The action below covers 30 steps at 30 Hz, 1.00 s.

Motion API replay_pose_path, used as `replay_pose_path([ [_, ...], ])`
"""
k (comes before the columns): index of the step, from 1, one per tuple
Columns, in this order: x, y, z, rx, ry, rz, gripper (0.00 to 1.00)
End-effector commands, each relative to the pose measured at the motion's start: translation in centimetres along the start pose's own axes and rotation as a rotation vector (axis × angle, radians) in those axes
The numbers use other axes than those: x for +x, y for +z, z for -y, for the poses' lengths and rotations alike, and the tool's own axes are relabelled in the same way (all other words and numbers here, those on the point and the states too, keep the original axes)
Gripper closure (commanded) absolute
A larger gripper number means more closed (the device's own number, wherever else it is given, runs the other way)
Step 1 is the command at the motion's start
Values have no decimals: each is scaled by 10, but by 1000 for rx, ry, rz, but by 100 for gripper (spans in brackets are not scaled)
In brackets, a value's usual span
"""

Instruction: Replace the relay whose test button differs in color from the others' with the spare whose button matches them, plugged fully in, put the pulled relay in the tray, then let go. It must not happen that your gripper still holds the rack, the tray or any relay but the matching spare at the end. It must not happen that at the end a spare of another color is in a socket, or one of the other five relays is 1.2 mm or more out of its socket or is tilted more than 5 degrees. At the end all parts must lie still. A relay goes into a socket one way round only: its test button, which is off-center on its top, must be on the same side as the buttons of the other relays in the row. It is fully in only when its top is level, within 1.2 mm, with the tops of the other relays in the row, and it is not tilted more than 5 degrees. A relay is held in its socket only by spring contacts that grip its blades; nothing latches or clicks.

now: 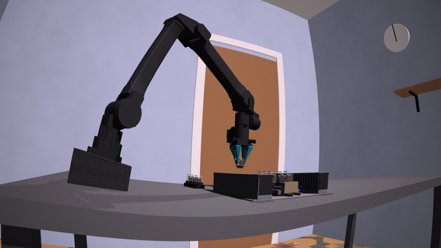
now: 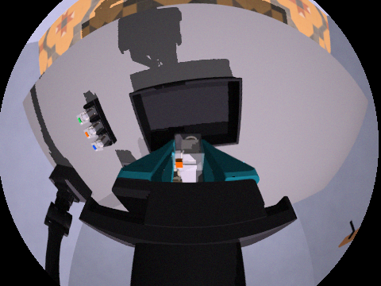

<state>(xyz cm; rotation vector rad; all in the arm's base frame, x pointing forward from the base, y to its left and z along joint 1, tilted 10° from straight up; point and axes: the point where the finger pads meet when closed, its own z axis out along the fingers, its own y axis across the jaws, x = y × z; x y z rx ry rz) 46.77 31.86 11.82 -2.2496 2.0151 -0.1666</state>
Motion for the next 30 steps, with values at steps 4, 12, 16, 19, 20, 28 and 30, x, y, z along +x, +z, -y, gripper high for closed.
replay_pose_path([
  [4,2,15,9,17,1,7,100],
  [12,-1,26,15,29,3,14,100],
  [16,1,38,12,24,3,11,100],
  [19,2,47,10,18,3,8,100],
  [20,2,49,10,17,2,8,100],
  [28,-1,57,13,26,2,13,100],
  [30,-1,58,14,29,3,15,100],
])
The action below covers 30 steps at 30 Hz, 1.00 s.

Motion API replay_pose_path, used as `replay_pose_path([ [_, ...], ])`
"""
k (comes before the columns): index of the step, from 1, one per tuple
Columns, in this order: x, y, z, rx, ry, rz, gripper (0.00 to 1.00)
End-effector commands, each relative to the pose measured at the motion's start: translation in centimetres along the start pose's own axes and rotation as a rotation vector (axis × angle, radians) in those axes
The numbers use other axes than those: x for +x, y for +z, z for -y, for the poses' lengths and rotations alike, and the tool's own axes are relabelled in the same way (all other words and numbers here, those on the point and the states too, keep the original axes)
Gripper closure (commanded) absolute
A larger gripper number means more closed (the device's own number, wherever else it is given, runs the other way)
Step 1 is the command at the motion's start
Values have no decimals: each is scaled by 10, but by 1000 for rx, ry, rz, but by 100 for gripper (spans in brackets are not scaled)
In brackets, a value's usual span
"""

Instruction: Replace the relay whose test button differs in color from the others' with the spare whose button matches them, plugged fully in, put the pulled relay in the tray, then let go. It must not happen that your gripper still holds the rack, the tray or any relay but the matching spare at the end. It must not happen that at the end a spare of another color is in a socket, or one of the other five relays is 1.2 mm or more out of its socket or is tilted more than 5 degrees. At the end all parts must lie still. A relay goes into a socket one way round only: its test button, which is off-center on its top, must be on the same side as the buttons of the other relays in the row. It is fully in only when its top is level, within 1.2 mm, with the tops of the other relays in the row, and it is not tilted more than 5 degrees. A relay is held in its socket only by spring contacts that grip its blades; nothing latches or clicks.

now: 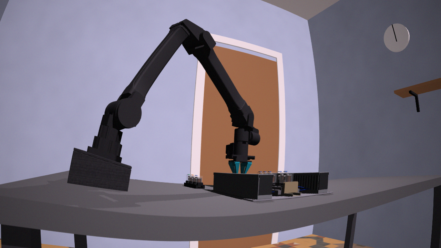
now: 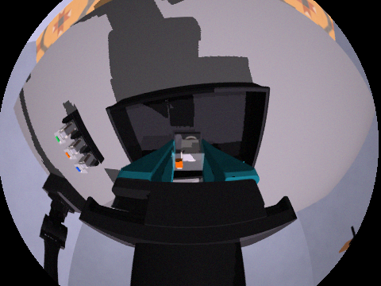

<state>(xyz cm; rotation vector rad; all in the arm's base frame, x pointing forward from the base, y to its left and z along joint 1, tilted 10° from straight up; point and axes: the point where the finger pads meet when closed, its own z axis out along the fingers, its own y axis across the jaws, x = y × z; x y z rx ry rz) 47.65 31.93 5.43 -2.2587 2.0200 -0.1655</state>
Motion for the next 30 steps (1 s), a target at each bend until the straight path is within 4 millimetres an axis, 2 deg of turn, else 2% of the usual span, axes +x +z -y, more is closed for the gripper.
replay_pose_path([
  [1,0,-6,14,37,5,21,100],
  [11,0,6,15,33,5,18,100],
  [30,-2,-3,16,47,4,27,100],
])
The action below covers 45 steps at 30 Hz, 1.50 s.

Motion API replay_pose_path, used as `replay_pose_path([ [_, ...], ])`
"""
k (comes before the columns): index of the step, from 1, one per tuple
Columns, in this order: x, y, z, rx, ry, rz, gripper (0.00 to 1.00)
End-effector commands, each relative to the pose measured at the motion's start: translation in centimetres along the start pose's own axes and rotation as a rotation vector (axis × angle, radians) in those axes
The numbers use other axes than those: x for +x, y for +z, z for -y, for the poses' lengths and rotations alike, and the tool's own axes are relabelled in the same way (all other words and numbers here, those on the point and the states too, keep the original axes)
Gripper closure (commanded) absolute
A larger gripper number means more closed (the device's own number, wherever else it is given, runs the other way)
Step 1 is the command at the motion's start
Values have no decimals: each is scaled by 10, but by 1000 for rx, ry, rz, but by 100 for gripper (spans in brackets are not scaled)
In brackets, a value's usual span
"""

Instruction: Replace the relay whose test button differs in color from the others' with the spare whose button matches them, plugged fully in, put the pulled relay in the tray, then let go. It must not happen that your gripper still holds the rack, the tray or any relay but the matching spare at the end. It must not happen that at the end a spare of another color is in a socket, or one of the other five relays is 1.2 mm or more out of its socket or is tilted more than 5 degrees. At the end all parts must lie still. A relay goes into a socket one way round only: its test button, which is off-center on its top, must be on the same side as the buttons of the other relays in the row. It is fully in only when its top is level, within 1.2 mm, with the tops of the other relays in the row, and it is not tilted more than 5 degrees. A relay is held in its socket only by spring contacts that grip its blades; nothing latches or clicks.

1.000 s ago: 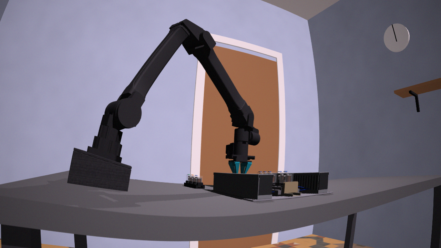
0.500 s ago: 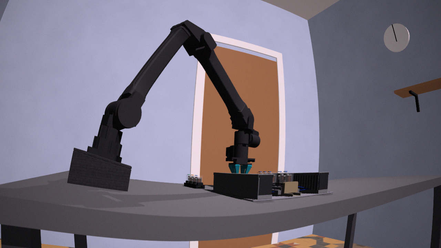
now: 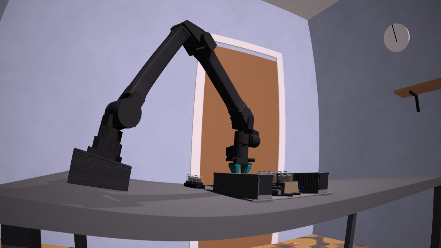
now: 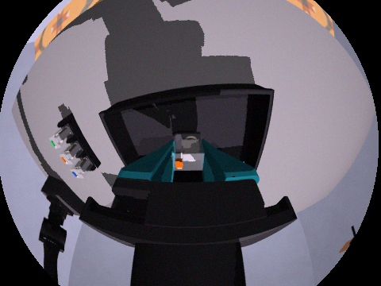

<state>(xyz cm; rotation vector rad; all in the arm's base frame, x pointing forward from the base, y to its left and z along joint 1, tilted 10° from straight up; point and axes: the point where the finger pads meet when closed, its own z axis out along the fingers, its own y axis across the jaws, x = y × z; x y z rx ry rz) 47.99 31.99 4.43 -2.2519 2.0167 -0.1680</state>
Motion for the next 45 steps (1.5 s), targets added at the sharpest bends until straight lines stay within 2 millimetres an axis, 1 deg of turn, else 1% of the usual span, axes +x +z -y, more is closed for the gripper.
replay_pose_path([
  [1,-2,-13,14,41,2,24,100],
  [26,-2,-14,14,42,2,24,100],
  [27,-2,-14,14,42,2,24,41],
  [45,-2,-14,14,42,2,25,41],
])
